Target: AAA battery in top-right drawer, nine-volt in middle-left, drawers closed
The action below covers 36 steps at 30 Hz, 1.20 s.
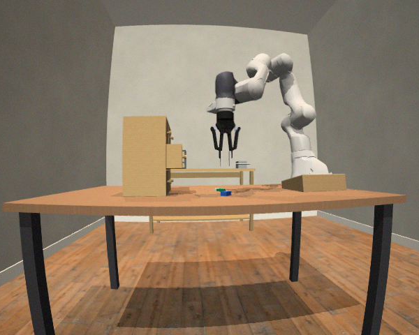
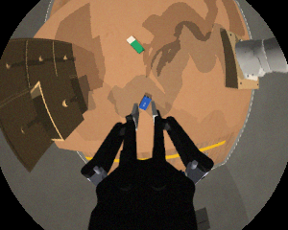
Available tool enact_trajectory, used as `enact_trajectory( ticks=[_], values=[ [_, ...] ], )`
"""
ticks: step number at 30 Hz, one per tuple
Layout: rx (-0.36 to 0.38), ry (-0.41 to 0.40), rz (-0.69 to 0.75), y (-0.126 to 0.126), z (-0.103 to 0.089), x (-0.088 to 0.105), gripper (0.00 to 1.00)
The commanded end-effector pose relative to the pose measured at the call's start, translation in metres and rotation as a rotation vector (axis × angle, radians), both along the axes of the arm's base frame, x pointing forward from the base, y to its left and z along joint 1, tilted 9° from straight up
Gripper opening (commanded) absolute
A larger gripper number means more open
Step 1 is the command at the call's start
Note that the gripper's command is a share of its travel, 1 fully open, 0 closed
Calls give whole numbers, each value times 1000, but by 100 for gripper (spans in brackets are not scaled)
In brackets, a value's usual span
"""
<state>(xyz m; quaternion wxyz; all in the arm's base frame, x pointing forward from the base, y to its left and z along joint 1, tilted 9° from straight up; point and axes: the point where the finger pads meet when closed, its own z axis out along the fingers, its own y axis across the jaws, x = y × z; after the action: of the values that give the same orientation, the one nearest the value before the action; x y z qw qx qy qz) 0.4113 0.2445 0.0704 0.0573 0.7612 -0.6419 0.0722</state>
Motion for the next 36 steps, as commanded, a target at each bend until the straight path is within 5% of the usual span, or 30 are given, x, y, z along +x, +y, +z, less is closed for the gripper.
enact_trajectory(
  ticks=[1, 35, 36],
  values=[
    [11, -35, -150, 3, -4, 2, 20],
    [43, -97, -590, 19, -48, 1, 20],
    [43, -97, -590, 19, -48, 1, 26]
  ],
)
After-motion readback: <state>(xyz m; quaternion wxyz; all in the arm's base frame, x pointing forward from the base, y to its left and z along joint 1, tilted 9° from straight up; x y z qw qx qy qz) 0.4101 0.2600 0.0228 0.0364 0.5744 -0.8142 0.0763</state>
